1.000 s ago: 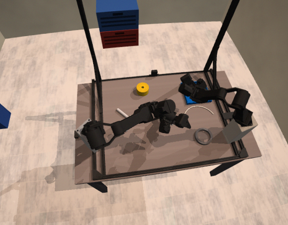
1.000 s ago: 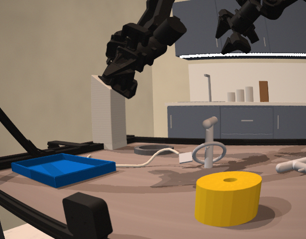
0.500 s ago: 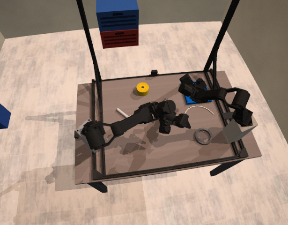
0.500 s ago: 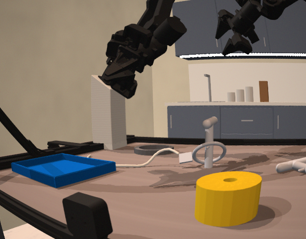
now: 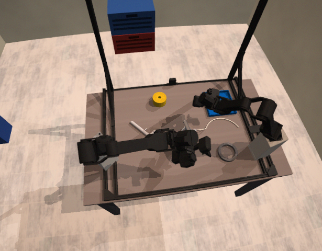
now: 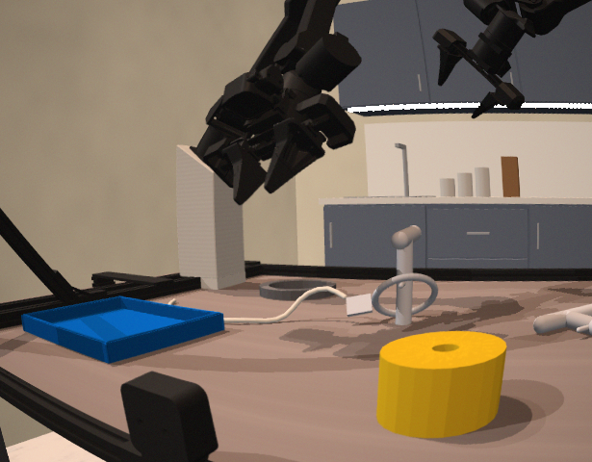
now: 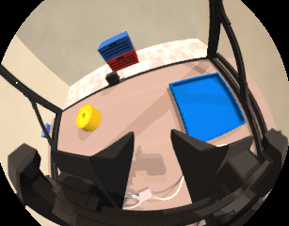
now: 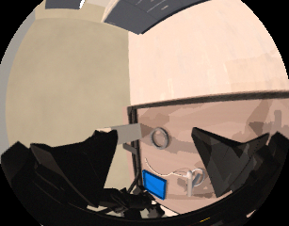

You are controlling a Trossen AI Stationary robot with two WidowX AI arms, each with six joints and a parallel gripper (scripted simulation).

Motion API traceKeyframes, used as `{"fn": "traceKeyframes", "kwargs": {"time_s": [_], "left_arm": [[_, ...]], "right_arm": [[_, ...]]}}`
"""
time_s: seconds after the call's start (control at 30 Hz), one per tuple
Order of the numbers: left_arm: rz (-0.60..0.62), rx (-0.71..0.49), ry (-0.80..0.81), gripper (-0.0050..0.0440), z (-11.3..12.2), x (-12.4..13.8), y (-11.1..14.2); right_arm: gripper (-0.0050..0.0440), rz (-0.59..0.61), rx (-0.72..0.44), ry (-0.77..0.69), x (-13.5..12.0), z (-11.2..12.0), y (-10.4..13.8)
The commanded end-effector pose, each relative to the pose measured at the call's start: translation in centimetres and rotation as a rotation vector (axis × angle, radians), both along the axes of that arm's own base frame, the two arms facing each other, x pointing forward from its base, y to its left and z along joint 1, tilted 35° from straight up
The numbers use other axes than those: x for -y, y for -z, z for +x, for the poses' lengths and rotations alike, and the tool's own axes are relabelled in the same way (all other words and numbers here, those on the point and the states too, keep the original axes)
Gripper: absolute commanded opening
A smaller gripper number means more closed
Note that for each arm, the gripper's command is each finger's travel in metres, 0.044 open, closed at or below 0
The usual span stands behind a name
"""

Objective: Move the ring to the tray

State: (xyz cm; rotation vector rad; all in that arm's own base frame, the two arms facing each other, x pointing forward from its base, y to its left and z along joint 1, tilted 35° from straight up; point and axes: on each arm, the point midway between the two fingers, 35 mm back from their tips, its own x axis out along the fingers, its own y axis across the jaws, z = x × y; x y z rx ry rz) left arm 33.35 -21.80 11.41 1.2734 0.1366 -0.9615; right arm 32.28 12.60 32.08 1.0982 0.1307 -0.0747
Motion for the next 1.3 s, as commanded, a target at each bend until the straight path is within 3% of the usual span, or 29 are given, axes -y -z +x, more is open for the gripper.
{"fn": "traceKeyframes", "kwargs": {"time_s": [0.0,0.4,0.47,0.57,0.83,0.97,1.03,1.07,1.17,1.27], "left_arm": [[-0.064,-0.075,-0.225,0.0200,1.3,-1.0,0.4],[-0.366,-0.169,-0.806,0.0200,3.7,-4.6,0.4],[-0.366,-0.169,-0.806,0.0200,3.7,-4.6,0.4],[-0.499,-0.167,-0.994,0.0200,4.3,-5.9,0.2],[-0.787,-0.115,-1.310,0.0200,5.0,-8.2,-0.4],[-0.947,-0.068,-1.441,0.0200,5.2,-9.4,-0.8],[-0.947,-0.068,-1.441,0.0200,5.2,-9.4,-0.8],[-1.037,-0.067,-1.489,0.0200,5.2,-9.7,-0.9],[-1.162,-0.022,-1.564,0.0200,5.2,-10.4,-1.3],[-1.169,-0.019,-1.568,0.0200,5.2,-10.5,-1.3]], "right_arm": [[0.0400,-0.158,-0.050,-0.028,2.5,-0.6,-0.7],[0.0400,-0.548,-0.184,-0.120,8.0,-4.5,-0.7],[0.0400,-0.548,-0.184,-0.120,8.0,-4.5,-0.7],[0.0400,-0.668,-0.230,-0.164,9.6,-6.4,-0.4],[0.0400,-0.872,-0.308,-0.262,11.7,-10.6,0.3],[0.0400,-0.961,-0.340,-0.317,12.3,-12.9,0.8],[0.0400,-0.961,-0.340,-0.317,12.3,-12.9,0.8],[0.0400,-0.981,-0.347,-0.331,12.4,-13.5,0.9],[0.0400,-1.038,-0.365,-0.372,12.6,-15.2,1.3],[0.0400,-1.042,-0.366,-0.374,12.6,-15.3,1.4]]}}
